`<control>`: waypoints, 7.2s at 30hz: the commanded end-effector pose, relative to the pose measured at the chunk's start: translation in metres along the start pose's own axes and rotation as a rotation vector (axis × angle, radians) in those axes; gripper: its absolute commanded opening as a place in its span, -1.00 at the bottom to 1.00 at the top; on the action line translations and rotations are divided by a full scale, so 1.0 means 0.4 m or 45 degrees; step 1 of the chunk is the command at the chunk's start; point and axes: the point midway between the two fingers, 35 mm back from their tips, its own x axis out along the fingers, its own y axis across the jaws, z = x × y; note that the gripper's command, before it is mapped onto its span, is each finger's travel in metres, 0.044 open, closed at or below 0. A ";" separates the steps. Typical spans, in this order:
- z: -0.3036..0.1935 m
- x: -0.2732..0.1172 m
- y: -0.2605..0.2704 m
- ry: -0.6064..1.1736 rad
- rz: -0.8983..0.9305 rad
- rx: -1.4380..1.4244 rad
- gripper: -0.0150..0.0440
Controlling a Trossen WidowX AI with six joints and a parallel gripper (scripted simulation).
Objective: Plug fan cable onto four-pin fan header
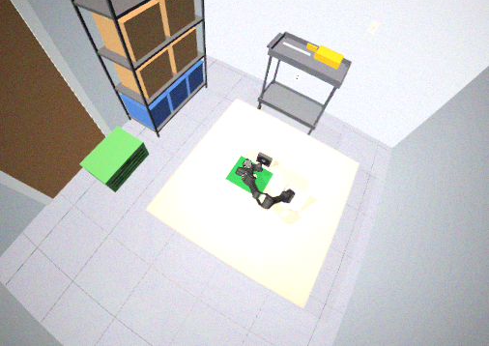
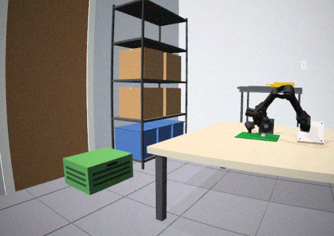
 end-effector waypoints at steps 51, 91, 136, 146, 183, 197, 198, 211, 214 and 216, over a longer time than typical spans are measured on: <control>0.113 -0.053 -0.015 0.936 0.575 -0.366 1.00; 0.191 0.128 -0.008 0.050 1.390 -2.587 1.00; 0.111 0.198 0.029 0.042 1.392 -2.600 -0.07; 0.157 0.161 0.009 0.043 1.391 -2.598 -0.49; 0.086 -0.006 -0.049 0.613 1.049 -1.452 -0.49; 0.011 -0.065 -0.080 0.818 0.839 -0.879 -0.49; 0.006 -0.069 -0.082 0.831 0.823 -0.838 -0.49; -0.065 -0.112 -0.113 0.964 0.633 -0.370 -0.49; -0.067 -0.111 -0.113 0.965 0.631 -0.366 -0.49; -0.067 -0.111 -0.113 0.965 0.631 -0.366 -0.49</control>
